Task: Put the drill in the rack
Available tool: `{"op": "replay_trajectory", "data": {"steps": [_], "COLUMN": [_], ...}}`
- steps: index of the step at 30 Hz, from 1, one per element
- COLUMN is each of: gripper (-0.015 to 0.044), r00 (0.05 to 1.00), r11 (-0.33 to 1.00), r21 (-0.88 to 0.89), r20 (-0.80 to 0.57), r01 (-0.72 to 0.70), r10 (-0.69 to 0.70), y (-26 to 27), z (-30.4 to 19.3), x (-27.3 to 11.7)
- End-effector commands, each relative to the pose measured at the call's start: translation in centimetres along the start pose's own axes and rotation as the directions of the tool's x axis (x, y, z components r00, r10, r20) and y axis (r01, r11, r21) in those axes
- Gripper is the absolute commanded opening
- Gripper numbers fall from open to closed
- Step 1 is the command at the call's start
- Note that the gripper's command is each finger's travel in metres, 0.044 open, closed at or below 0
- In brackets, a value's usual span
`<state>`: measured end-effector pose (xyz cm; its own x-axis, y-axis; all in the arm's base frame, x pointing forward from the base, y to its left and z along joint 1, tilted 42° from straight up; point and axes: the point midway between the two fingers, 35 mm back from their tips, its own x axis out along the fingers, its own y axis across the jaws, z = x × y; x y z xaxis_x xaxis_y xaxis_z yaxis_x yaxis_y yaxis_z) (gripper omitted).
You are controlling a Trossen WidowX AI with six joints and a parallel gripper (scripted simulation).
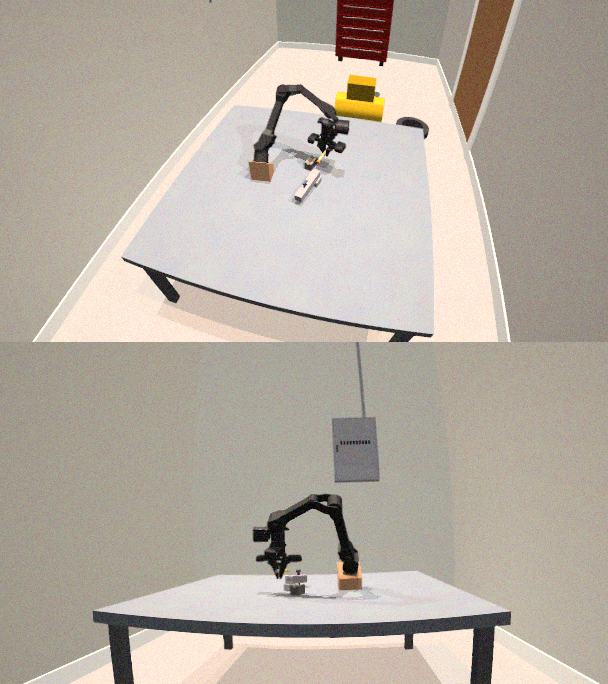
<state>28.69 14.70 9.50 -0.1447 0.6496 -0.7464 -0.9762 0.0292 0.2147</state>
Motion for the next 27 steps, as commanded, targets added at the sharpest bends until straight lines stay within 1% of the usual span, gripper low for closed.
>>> {"op": "replay_trajectory", "data": {"steps": [1, 27], "gripper": [0.0, 0.0], "r00": [1.0, 1.0], "r11": [1.0, 1.0], "r21": [0.002, 0.003], "r20": [0.0, 0.002], "r01": [0.002, 0.0], "r10": [-0.002, 0.0], "y": [0.7, 5.3], "z": [0.2, 1.2], "x": [0.1, 1.0]}}
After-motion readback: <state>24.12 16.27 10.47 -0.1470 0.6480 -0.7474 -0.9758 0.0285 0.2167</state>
